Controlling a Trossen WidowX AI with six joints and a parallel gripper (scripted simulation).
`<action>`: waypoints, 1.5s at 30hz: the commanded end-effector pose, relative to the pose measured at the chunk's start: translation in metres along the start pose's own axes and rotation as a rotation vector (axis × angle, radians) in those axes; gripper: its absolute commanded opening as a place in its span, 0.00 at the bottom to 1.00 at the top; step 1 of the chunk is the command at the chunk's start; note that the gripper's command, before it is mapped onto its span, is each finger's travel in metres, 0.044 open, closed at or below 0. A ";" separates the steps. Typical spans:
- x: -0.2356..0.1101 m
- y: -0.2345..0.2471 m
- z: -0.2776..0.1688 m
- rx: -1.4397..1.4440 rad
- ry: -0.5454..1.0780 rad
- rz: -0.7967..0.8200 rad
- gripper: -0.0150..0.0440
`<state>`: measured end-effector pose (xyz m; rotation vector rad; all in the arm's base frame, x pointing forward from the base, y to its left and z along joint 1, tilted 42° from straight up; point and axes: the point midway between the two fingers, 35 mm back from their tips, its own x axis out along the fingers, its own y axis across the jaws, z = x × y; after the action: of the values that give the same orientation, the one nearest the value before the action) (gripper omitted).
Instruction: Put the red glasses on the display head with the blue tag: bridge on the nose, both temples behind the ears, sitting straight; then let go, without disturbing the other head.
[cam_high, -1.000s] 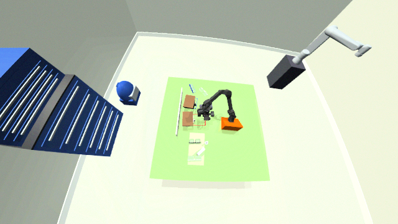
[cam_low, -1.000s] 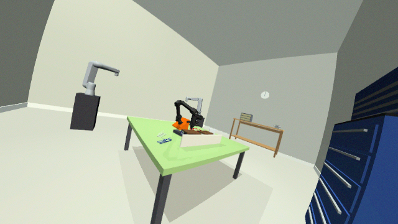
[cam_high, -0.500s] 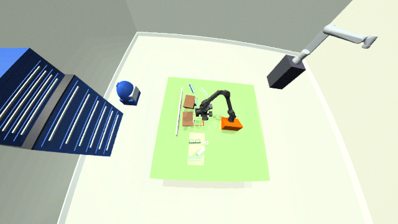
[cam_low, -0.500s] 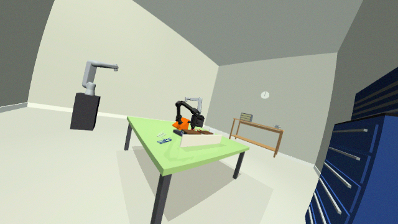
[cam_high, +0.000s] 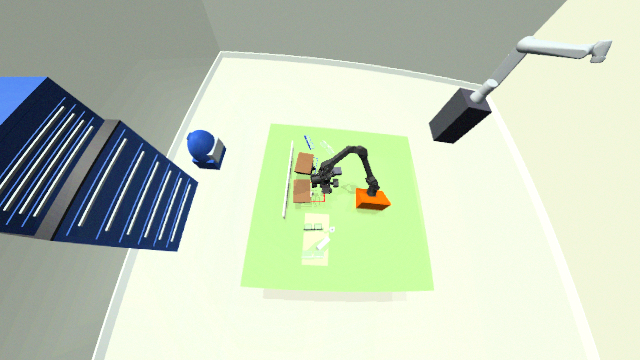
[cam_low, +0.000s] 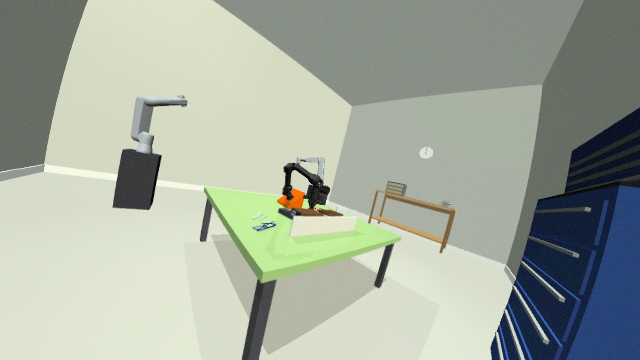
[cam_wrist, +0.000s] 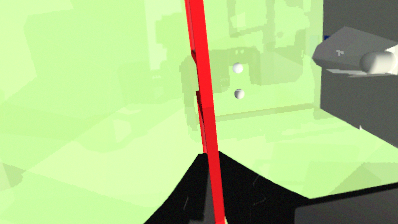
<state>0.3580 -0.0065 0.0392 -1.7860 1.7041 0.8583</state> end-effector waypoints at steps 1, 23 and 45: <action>0.000 -0.008 -0.001 -0.002 0.003 -0.002 0.25; -0.001 -0.039 -0.002 -0.001 0.003 -0.004 0.25; -0.001 -0.064 -0.002 0.001 0.003 -0.006 0.25</action>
<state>0.4178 -0.0026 0.0377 -1.7883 1.7014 0.8530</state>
